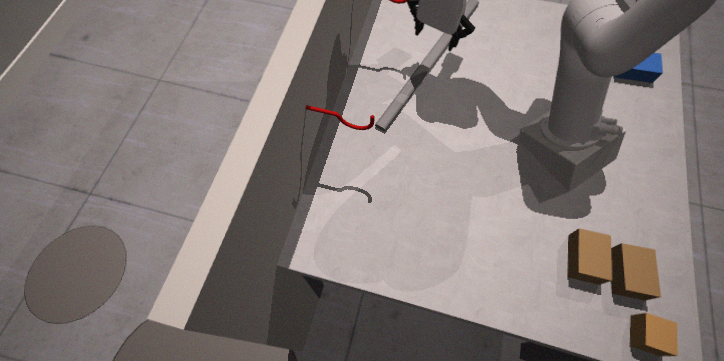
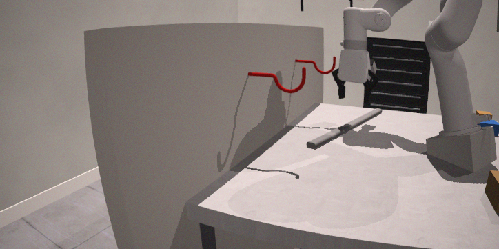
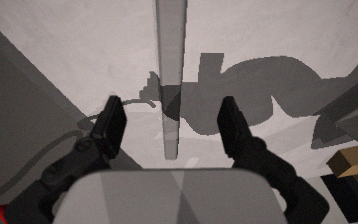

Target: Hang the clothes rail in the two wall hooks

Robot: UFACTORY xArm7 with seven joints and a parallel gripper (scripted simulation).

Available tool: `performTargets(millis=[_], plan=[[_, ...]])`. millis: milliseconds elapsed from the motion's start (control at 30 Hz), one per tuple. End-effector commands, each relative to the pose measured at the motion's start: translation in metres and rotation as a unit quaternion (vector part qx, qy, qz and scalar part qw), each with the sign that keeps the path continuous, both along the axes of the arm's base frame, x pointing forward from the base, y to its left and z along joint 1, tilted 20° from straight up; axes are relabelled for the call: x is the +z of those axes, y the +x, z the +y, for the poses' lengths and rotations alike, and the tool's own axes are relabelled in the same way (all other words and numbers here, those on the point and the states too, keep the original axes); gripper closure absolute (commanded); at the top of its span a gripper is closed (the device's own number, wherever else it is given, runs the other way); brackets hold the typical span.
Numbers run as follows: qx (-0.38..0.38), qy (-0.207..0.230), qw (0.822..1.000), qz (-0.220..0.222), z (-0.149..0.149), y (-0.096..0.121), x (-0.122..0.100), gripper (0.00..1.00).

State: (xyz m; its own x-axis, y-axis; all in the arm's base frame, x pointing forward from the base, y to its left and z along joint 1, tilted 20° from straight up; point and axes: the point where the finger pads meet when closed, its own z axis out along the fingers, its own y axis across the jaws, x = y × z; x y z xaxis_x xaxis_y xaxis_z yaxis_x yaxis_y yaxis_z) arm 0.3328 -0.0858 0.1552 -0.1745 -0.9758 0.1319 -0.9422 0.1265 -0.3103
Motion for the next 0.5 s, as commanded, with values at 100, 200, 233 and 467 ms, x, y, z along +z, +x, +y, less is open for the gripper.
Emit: performTargets(millis=[100, 200, 233, 467], plan=[[-0.003, 0.0, 1.0, -0.003, -0.004, 0.005, -0.009, 0.0], [-0.003, 0.0, 1.0, -0.003, -0.005, 0.007, -0.013, 0.0], [-0.003, 0.0, 1.0, -0.003, -0.006, 0.007, -0.015, 0.0], [-0.003, 0.0, 1.0, -0.003, -0.007, 0.01, -0.023, 0.0]])
